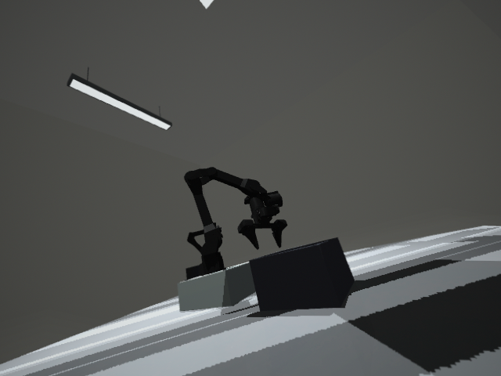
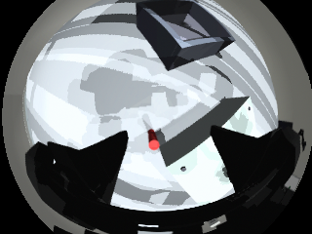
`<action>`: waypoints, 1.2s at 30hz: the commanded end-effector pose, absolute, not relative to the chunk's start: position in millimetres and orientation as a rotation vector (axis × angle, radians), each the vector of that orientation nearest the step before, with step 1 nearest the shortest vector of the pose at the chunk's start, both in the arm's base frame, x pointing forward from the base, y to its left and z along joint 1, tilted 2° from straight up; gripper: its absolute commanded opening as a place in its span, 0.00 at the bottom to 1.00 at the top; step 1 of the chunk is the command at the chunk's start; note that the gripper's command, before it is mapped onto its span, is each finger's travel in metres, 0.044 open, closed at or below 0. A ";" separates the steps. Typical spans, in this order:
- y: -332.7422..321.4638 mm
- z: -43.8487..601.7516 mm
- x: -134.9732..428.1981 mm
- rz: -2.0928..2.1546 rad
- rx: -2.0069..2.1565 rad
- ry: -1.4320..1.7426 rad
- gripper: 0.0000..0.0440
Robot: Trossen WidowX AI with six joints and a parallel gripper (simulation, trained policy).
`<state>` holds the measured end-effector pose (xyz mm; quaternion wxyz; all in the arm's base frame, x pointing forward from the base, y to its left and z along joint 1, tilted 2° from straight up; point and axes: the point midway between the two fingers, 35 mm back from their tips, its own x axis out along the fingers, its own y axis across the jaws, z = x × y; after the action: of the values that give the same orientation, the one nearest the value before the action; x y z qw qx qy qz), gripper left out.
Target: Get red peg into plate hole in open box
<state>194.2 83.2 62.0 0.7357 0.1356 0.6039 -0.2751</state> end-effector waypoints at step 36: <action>107.9 -8.6 183.4 -0.726 0.504 1.374 0.33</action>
<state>196.2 108.4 0.9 0.7038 0.2352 0.5914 -0.3156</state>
